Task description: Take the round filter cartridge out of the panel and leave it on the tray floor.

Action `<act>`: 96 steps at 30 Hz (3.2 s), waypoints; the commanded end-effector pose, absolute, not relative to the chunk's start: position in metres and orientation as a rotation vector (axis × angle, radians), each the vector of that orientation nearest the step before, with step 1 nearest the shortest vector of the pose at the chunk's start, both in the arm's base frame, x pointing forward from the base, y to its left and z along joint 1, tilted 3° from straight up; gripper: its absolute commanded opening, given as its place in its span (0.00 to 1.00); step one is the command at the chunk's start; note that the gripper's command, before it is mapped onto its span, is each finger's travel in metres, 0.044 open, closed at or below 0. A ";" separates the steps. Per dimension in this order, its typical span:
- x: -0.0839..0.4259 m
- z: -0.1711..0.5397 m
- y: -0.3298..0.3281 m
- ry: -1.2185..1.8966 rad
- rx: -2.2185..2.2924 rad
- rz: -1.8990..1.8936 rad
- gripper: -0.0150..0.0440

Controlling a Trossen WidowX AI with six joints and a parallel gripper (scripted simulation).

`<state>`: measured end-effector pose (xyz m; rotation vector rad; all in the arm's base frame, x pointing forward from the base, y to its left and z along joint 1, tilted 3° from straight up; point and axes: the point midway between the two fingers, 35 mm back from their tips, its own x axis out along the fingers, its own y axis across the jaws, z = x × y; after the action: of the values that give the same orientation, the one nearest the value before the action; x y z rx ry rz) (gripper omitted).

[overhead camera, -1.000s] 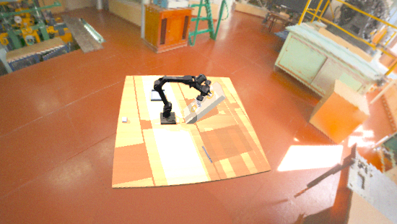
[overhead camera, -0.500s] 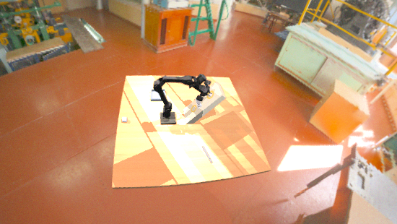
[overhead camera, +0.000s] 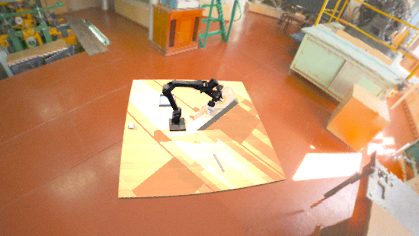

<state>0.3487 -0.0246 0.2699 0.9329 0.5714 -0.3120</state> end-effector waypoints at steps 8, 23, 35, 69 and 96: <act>0.353 0.266 -0.025 0.571 0.935 -0.317 0.41; 0.357 0.263 -0.025 0.571 0.935 -0.317 0.41; 0.354 0.265 -0.025 0.573 0.933 -0.314 0.33; 0.359 0.261 -0.025 0.627 0.041 -0.028 0.25; 0.359 0.261 -0.025 0.592 -0.865 0.267 0.25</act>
<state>0.3550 -0.0245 0.2640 -0.7478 0.5999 0.2323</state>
